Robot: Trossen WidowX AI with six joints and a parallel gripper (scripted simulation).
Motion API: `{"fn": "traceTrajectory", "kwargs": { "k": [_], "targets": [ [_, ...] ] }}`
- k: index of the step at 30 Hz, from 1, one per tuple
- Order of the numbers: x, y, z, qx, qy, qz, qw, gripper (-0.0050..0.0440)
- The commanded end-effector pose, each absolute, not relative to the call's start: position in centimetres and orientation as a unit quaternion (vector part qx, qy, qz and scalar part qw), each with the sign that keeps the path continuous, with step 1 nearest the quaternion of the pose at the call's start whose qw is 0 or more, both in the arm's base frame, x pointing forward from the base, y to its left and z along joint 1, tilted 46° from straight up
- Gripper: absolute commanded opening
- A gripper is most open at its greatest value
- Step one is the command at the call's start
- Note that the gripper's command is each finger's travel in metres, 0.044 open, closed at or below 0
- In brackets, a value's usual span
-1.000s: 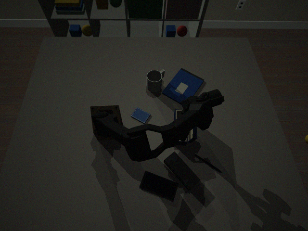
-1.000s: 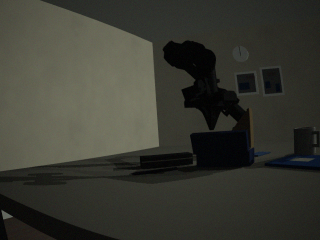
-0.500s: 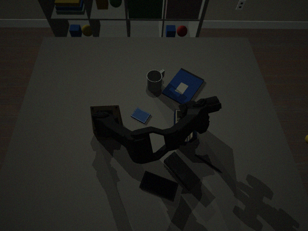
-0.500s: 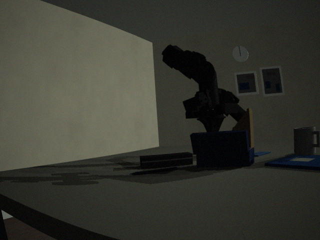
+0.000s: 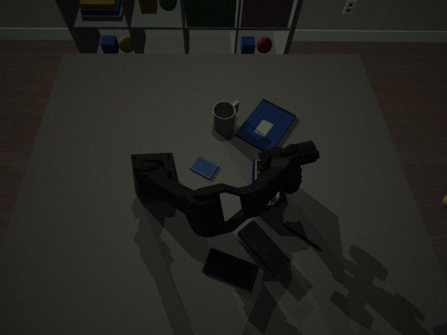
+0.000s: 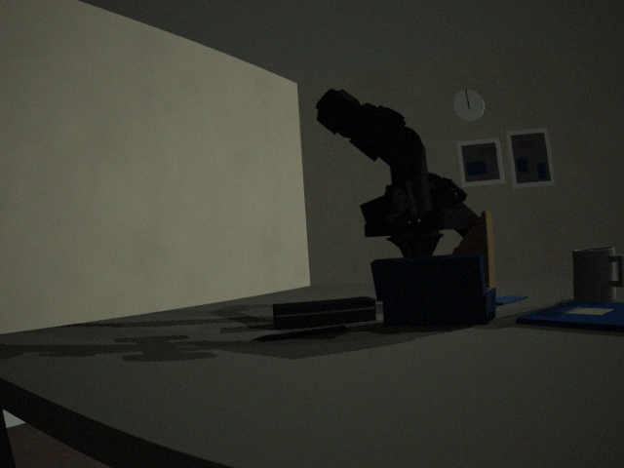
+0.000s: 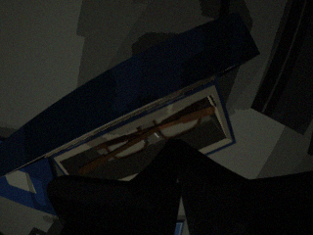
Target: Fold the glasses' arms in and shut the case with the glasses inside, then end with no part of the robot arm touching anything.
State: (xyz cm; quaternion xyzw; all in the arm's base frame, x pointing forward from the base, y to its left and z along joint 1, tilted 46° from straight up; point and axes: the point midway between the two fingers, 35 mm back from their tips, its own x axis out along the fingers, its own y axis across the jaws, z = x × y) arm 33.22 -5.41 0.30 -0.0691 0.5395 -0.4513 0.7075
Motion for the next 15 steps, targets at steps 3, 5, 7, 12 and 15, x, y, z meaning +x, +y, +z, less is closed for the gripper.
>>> {"fn": "traceTrajectory", "kwargs": {
  "k": [3,5,7,12,15],
  "targets": [
    [33.15,-5.75,0.58,-0.071,0.539,-0.451,0.708,0.0000],
    [33.13,-5.89,0.73,-0.071,0.539,-0.451,0.708,0.0000],
    [33.11,-5.99,0.83,-0.071,0.539,-0.451,0.708,0.0000],
    [33.08,-6.22,1.06,-0.071,0.539,-0.451,0.708,0.0000],
    [33.05,-6.36,1.20,-0.071,0.539,-0.451,0.708,0.0000]
  ]
}}
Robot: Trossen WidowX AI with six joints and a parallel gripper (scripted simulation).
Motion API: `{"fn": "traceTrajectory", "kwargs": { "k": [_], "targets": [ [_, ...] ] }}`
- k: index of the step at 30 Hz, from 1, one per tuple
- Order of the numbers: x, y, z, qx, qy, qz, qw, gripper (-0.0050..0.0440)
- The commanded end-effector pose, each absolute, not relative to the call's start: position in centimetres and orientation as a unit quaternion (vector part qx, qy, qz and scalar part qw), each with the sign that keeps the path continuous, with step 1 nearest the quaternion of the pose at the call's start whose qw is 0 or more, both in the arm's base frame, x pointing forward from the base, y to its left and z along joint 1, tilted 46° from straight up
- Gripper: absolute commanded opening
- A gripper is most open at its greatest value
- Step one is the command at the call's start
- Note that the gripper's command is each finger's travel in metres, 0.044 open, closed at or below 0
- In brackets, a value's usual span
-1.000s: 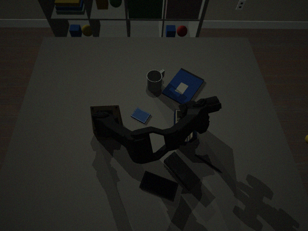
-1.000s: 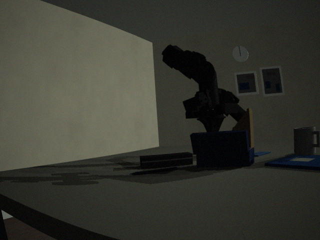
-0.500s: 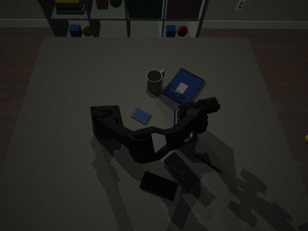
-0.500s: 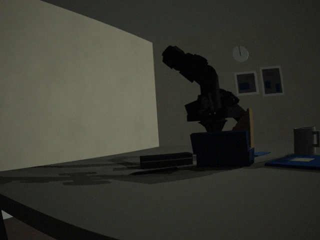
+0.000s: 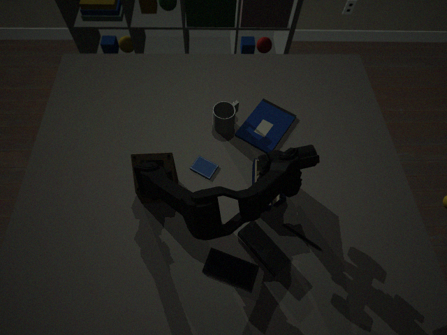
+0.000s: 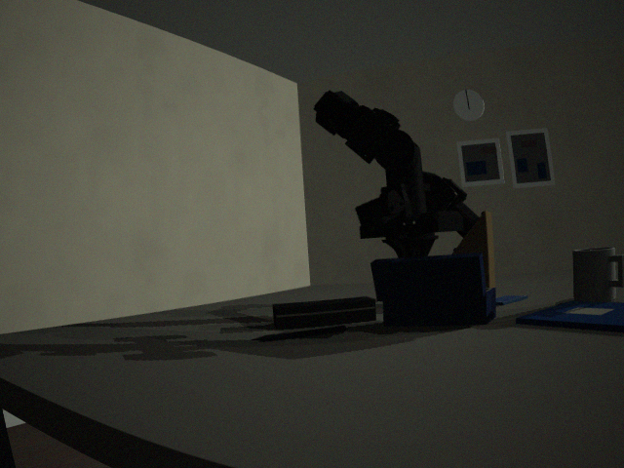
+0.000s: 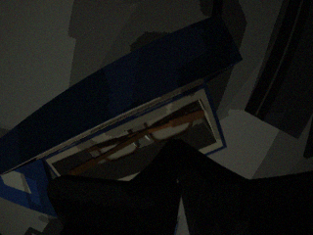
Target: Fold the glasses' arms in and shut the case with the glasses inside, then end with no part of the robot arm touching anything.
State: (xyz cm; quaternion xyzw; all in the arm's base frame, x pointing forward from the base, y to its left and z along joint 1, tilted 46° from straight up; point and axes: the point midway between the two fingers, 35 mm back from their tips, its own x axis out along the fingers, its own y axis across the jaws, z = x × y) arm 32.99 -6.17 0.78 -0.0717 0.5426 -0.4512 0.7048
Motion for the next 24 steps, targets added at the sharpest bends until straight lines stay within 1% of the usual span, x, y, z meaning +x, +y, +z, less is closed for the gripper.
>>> {"fn": "traceTrajectory", "kwargs": {
  "k": [1,24],
  "targets": [
    [33.05,-6.41,1.25,-0.071,0.539,-0.451,0.708,0.0000],
    [32.90,-7.29,2.15,-0.071,0.539,-0.451,0.708,0.0000]
  ]
}}
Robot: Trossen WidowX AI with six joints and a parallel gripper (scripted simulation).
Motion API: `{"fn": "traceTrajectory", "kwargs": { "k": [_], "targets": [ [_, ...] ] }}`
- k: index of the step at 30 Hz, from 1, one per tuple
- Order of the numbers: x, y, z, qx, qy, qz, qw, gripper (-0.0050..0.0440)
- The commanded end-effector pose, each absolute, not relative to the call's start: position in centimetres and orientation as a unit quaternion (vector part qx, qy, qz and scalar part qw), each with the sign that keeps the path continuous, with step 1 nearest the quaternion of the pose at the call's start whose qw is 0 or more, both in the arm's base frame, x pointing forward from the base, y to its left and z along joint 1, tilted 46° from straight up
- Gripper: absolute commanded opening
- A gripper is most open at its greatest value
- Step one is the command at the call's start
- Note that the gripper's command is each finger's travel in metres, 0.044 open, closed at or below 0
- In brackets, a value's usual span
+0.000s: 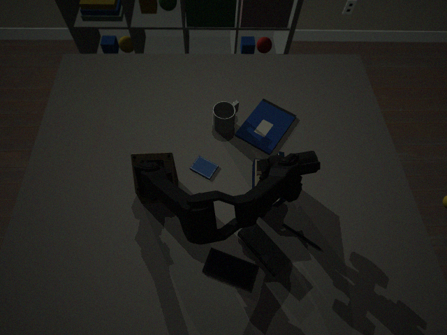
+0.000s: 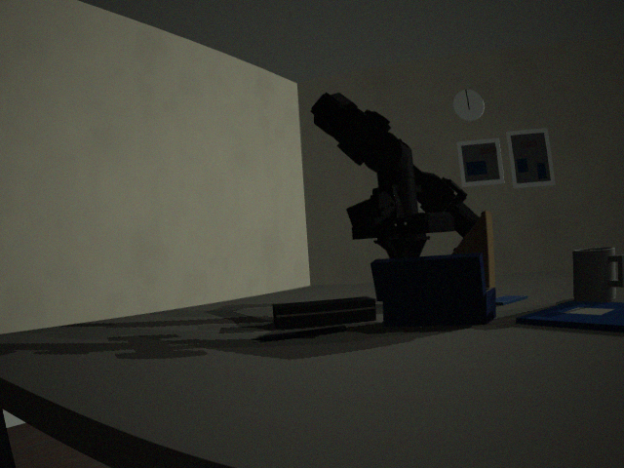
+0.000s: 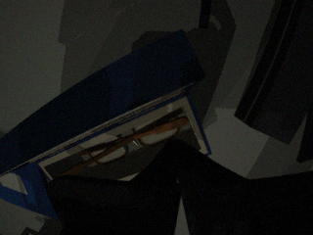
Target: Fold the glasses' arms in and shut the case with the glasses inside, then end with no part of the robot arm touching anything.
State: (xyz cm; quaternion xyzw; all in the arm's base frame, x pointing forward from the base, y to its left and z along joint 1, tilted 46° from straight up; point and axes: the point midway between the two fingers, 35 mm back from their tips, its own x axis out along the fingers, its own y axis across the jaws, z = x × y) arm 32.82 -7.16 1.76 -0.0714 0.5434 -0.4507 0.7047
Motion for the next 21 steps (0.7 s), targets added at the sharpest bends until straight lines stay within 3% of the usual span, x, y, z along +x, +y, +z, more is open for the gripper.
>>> {"fn": "traceTrajectory", "kwargs": {
  "k": [1,21],
  "targets": [
    [32.90,-7.33,2.20,-0.071,0.539,-0.451,0.708,0.0000],
    [32.76,-8.17,3.05,-0.071,0.539,-0.451,0.708,0.0000]
  ]
}}
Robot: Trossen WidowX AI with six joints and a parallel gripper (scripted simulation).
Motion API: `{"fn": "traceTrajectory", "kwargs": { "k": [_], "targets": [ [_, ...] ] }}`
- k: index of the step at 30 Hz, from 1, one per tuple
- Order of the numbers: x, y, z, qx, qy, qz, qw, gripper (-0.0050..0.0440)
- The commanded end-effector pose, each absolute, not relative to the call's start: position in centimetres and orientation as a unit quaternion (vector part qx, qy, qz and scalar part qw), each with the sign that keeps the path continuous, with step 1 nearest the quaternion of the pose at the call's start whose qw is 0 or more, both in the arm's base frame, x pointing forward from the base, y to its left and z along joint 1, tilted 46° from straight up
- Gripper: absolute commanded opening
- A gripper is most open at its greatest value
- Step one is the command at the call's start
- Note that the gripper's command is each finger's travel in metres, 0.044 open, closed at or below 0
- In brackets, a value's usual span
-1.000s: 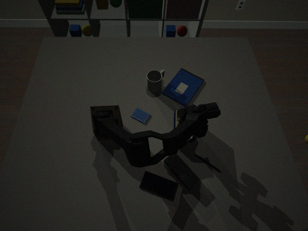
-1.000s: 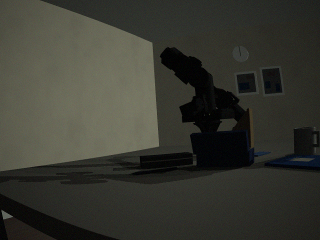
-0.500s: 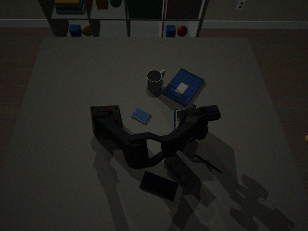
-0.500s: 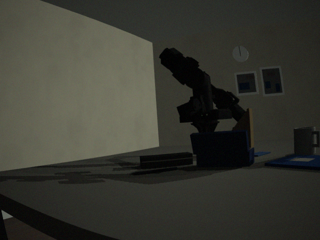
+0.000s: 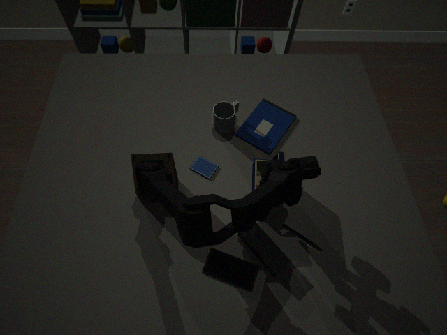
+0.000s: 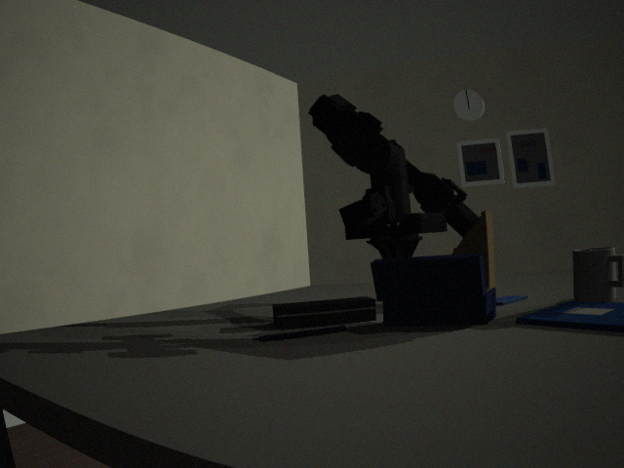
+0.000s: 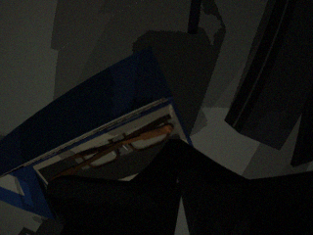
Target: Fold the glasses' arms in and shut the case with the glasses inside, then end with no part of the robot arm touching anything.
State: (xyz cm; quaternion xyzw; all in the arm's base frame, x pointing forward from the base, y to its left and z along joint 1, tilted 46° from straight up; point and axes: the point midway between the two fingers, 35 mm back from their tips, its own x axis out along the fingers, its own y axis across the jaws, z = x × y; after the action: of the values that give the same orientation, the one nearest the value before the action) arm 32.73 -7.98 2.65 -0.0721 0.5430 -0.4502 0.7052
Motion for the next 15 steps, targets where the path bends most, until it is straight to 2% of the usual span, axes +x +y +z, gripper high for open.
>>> {"fn": "traceTrajectory", "kwargs": {
  "k": [1,15],
  "targets": [
    [32.75,-8.21,3.10,-0.071,0.539,-0.451,0.708,0.0000],
    [32.67,-8.71,3.60,-0.071,0.539,-0.451,0.708,0.0000]
  ]
}}
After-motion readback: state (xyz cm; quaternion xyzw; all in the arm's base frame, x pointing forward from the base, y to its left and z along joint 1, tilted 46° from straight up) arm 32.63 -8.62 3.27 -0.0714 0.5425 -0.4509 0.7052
